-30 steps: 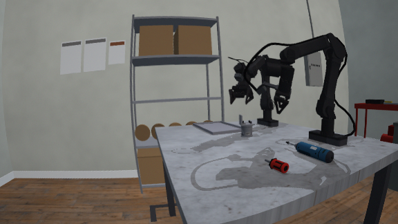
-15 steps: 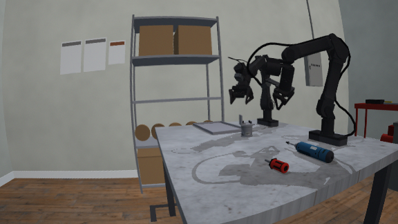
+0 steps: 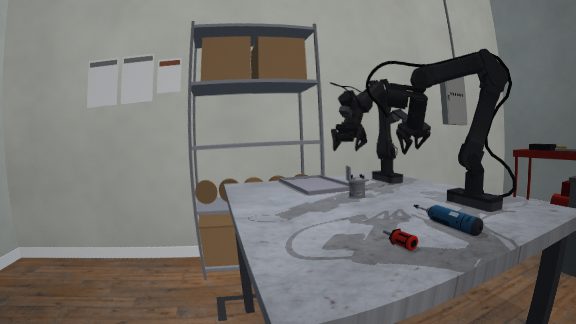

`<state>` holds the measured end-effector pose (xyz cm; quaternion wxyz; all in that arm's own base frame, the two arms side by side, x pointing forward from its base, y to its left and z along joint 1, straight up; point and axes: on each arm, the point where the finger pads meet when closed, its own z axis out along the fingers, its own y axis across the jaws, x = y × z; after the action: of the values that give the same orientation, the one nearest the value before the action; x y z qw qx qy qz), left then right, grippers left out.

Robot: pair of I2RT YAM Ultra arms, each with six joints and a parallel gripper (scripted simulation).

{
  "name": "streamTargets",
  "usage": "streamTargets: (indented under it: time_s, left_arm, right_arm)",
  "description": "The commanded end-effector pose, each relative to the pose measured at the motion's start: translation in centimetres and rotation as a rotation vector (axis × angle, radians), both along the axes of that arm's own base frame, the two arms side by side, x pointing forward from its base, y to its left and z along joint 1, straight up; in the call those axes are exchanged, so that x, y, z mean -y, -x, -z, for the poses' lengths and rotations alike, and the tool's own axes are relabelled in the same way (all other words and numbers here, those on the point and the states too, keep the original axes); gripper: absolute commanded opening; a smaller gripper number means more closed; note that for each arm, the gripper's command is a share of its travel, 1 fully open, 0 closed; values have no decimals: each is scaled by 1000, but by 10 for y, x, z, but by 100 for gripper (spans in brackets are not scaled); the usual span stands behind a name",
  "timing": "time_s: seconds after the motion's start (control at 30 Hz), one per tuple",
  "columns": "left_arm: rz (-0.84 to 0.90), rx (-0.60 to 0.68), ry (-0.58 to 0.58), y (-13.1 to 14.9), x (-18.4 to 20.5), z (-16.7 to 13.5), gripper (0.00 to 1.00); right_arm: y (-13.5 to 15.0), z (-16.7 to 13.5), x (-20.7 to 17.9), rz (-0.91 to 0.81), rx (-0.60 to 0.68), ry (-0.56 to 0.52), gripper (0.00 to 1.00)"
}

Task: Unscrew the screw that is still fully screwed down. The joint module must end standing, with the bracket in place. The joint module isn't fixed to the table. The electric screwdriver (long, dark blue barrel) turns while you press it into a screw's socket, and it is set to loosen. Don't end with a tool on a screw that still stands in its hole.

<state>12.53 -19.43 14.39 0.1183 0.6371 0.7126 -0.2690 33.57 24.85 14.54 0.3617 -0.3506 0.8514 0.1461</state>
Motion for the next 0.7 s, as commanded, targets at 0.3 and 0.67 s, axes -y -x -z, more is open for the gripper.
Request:
streamTargets:
  time_s: [0.3,0.67]
  left_arm:
    - [262,78,119,32,13,-15,65]
    - [463,116,184,59,21,-16,65]
  right_arm:
    - [0,-5,-2,-7,7,-8,86]
    - [0,-5,-2,-7,7,-8,86]
